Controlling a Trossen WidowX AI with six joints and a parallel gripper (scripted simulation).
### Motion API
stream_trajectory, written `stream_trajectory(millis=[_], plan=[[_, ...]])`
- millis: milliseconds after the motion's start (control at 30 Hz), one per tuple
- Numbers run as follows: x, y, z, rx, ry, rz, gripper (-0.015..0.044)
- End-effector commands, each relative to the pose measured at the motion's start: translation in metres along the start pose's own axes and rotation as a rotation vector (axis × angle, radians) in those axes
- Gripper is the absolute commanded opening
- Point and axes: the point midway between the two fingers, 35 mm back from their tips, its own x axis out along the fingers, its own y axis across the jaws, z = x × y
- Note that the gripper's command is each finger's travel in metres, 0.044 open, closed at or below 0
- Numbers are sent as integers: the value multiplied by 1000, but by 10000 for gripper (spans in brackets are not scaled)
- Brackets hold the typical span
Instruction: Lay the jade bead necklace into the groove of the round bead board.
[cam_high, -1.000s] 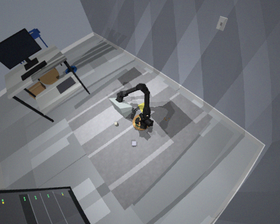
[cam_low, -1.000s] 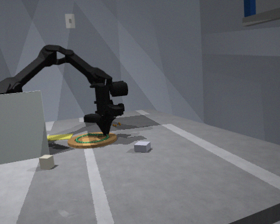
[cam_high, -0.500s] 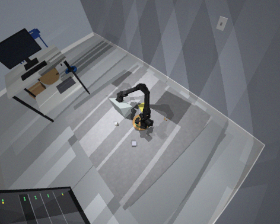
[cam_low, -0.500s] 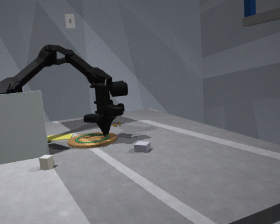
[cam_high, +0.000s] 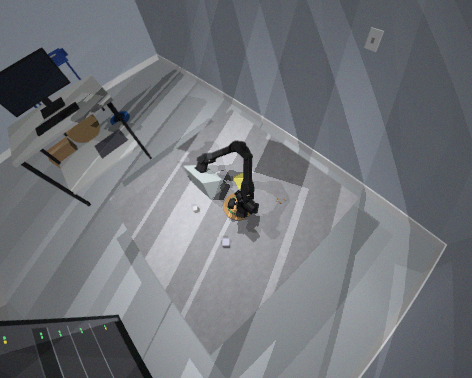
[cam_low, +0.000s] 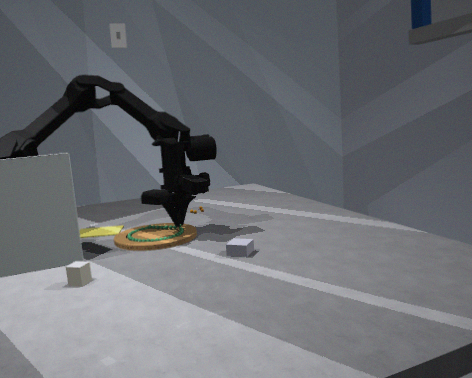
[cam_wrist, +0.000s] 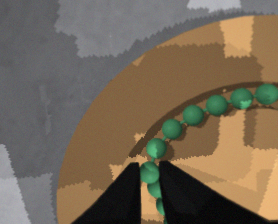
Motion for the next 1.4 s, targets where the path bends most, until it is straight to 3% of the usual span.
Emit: stream_trajectory(millis=[0, 367, 933, 1367], plan=[[-1, 4, 1, -9, -2, 4, 0], [7, 4, 1, -9, -1, 4, 0], [3, 2, 1, -8, -1, 1, 440], [-1, 2, 1, -9, -2, 4, 440]])
